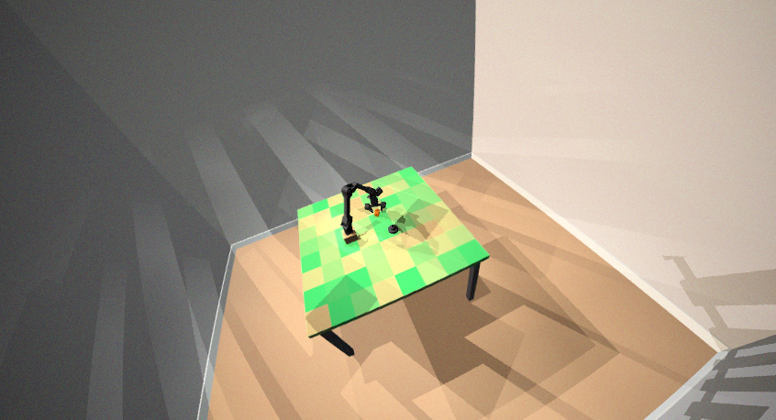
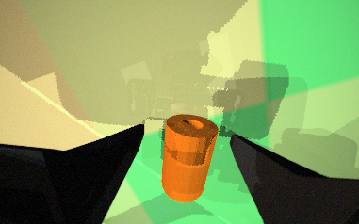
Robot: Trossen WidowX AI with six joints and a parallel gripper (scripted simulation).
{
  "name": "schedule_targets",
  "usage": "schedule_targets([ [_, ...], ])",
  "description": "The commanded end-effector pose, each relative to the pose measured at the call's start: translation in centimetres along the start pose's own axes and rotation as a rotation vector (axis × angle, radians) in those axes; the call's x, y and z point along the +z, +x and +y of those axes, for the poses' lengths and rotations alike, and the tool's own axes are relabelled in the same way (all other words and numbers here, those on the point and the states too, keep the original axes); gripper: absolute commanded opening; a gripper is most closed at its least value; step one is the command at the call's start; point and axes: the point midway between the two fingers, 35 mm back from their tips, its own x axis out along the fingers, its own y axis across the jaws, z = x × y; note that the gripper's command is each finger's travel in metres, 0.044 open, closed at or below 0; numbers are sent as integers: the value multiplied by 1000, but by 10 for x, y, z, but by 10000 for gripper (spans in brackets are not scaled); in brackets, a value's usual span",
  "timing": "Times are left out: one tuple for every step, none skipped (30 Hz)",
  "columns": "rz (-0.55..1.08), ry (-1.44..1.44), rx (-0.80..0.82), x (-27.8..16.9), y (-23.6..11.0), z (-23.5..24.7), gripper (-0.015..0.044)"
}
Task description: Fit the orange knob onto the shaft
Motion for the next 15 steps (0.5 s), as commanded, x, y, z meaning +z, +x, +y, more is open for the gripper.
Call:
schedule_targets([
  [3,-3,-4,-1,1,0,309],
  [3,-3,-4,-1,1,0,282],
  [3,-3,-4,-1,1,0,256],
  [3,-3,-4,-1,1,0,240],
  [3,-3,-4,-1,1,0,240],
  [3,-3,-4,-1,1,0,240],
  [3,-3,-4,-1,1,0,240],
  [3,-3,-4,-1,1,0,240],
  [3,-3,-4,-1,1,0,240],
  [3,-3,-4,-1,1,0,240],
  [3,-3,-4,-1,1,0,233],
  [3,-3,-4,-1,1,0,227],
  [3,-3,-4,-1,1,0,220],
  [3,-3,-4,-1,1,0,213],
  [3,-3,-4,-1,1,0,207],
])
